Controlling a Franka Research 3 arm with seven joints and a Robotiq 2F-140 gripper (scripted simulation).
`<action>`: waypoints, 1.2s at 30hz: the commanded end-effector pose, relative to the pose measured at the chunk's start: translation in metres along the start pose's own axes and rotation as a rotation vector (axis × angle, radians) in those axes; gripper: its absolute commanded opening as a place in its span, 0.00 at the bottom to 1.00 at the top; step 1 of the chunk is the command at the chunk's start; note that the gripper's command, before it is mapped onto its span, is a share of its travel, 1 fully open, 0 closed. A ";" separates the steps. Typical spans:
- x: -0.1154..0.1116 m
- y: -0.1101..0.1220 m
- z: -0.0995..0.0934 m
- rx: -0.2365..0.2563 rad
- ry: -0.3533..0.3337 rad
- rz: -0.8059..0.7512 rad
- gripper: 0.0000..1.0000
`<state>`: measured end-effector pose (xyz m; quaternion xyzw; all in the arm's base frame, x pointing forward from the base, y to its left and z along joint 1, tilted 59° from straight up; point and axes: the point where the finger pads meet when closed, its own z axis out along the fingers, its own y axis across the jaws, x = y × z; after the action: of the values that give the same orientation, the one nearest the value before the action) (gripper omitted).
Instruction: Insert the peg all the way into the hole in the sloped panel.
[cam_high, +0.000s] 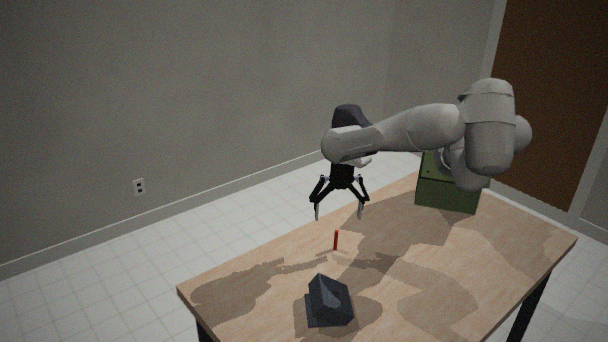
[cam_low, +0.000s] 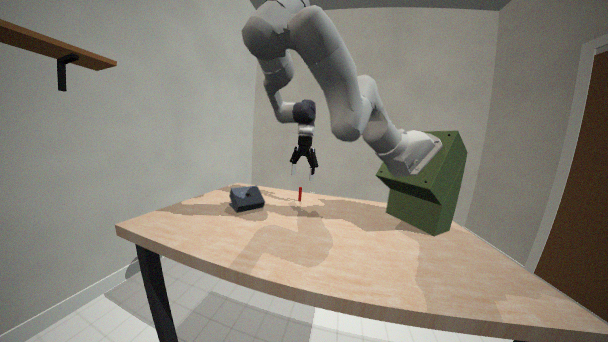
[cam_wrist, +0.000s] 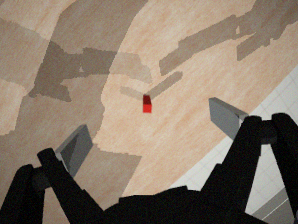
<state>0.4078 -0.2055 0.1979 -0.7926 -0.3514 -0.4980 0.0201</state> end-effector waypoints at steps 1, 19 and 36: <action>0.003 0.000 0.001 0.008 -0.015 0.252 1.00; 0.003 0.000 0.001 0.008 -0.016 0.267 1.00; 0.002 0.001 0.017 0.007 -0.017 0.266 1.00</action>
<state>0.4188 -0.1959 0.1925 -0.8344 -0.2499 -0.4833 0.0883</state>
